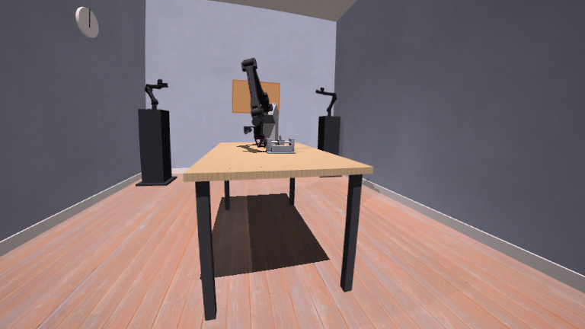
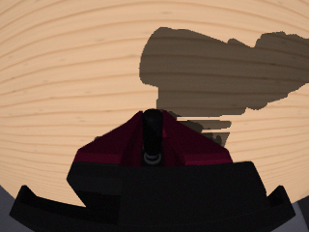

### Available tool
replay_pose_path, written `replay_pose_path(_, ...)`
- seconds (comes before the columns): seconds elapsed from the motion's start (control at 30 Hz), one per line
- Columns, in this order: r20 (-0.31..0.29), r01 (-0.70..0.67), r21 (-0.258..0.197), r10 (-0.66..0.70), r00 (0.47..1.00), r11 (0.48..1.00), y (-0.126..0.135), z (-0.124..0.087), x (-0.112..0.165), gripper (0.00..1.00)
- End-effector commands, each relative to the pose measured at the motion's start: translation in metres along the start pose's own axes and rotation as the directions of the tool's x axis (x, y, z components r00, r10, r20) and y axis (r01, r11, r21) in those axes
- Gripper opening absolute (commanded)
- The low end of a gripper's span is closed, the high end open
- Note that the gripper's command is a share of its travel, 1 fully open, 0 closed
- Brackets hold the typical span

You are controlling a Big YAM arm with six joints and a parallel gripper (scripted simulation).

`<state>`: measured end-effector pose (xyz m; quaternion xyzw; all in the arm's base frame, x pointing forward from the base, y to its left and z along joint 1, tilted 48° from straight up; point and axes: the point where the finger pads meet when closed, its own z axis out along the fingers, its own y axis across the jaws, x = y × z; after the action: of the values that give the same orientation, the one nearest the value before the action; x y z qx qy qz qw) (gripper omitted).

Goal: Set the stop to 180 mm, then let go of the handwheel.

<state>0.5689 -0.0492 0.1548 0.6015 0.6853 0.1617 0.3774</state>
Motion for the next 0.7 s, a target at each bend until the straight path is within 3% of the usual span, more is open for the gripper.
replay_pose_path(0.0, 0.008, 0.003, 0.007, -0.003, 1.000, 1.000, -0.009, 0.012, -0.005, 0.06)
replay_pose_path(0.1, 0.012, -0.005, -0.004, 0.005, 1.000, 1.000, -0.002, 0.011, -0.007, 0.06)
replay_pose_path(0.67, 0.008, 0.001, 0.024, -0.001, 1.000, 1.000, -0.027, 0.012, -0.005, 0.06)
